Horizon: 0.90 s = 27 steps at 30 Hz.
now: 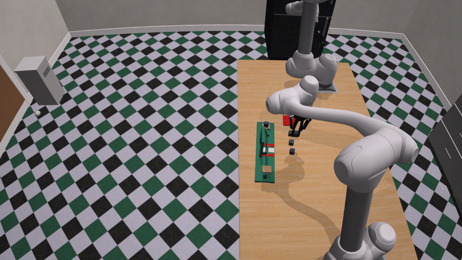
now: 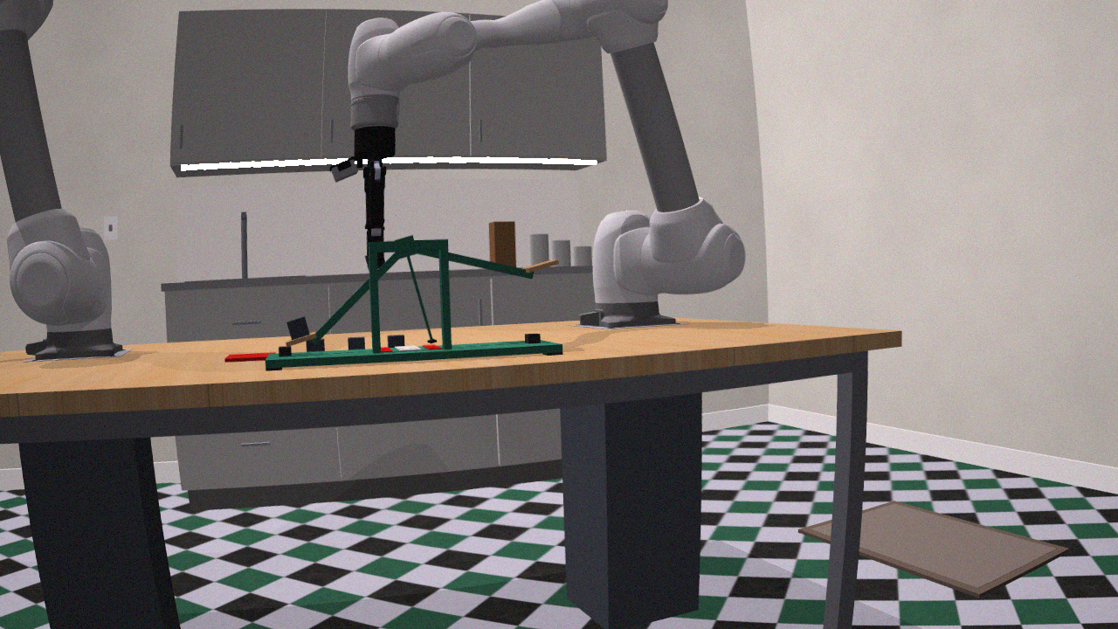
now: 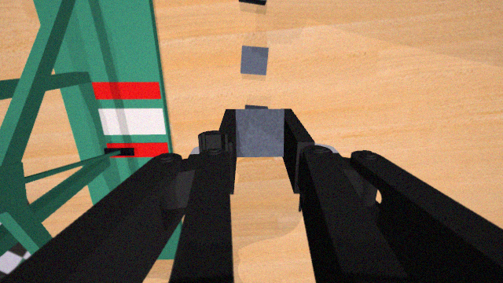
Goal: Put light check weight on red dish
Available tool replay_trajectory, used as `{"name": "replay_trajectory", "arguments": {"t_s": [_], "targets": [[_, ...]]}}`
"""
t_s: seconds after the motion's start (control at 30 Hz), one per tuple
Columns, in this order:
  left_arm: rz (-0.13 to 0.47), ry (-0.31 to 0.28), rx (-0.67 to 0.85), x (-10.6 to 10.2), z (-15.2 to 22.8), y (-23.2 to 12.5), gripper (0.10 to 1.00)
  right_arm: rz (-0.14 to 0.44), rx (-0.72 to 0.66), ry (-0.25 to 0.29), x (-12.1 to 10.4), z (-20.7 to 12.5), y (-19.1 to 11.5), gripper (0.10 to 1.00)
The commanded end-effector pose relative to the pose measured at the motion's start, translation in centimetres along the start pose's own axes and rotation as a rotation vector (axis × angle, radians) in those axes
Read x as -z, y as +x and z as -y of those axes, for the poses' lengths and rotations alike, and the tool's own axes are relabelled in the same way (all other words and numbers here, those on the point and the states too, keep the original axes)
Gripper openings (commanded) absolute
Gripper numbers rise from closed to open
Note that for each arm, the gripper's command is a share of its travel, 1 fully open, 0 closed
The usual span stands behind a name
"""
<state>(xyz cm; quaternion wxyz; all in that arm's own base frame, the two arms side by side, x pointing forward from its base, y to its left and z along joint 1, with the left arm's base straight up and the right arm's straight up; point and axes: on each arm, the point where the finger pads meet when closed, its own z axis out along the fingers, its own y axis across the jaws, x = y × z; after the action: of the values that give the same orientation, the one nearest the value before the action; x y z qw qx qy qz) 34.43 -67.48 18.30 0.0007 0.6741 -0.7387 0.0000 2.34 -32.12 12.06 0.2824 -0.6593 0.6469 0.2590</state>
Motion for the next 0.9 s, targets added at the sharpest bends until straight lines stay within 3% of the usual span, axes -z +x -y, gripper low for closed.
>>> {"name": "replay_trajectory", "arguments": {"t_s": [0.0,0.17,0.23,0.53,0.87], "targets": [[0.001,0.001,0.0,-0.9,0.2,4.2,0.243,-0.001,0.0,0.0,0.1,0.0,0.0,1.0],[0.001,0.001,0.0,-2.4,0.3,9.8,0.243,-0.001,0.0,0.0,0.1,0.0,0.0,1.0],[0.001,0.001,0.0,-2.4,0.3,9.8,0.243,-0.001,0.0,0.0,0.1,0.0,0.0,1.0],[0.001,0.001,0.0,-4.5,0.3,17.9,0.243,-0.001,0.0,0.0,0.1,0.0,0.0,1.0],[0.001,0.001,0.0,-5.6,0.3,22.1,0.243,-0.001,0.0,0.0,0.1,0.0,0.0,1.0]]}}
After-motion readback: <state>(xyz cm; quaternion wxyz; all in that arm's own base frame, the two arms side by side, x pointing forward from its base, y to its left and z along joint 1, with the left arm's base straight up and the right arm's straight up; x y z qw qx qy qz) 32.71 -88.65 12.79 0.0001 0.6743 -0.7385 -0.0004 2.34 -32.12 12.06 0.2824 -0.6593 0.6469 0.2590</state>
